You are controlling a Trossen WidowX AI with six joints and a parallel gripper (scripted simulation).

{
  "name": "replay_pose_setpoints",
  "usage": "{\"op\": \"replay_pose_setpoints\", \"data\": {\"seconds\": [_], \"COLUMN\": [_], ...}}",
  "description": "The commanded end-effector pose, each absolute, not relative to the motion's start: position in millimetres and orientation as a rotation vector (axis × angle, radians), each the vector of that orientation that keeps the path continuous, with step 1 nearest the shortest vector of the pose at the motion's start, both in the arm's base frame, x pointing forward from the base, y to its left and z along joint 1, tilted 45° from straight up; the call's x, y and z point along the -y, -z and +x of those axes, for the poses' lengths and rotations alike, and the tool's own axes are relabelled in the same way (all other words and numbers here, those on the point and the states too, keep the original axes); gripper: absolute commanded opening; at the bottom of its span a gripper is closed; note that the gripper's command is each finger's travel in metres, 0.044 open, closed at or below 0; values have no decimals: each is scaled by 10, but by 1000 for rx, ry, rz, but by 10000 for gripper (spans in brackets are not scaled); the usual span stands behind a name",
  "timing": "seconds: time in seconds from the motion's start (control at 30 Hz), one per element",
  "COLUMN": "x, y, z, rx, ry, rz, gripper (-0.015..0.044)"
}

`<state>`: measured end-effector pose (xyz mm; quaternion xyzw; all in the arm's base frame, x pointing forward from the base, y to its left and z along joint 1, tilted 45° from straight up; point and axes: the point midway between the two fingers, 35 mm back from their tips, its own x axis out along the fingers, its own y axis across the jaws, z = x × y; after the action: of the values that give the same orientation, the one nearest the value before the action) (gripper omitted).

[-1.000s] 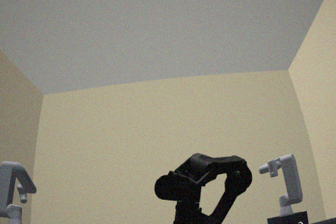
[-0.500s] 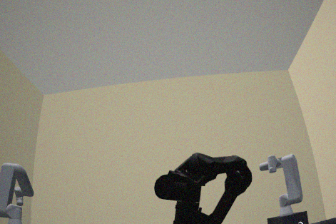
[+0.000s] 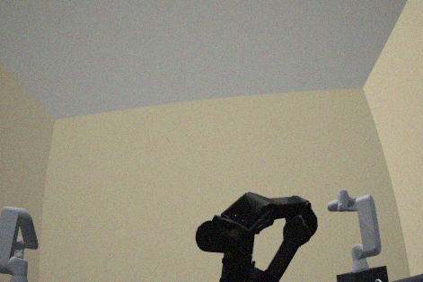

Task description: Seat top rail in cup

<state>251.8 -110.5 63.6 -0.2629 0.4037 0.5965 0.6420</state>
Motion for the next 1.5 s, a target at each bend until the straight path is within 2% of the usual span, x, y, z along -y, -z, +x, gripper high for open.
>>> {"op": "replay_pose_setpoints", "data": {"seconds": [0.0,1.47], "x": [1120,1198], "y": [-689,-655], "z": [2542,2522], "rx": [-917,-921], "ry": [-1349,-1362], "rz": [-607,-604], "gripper": [0,0]}}
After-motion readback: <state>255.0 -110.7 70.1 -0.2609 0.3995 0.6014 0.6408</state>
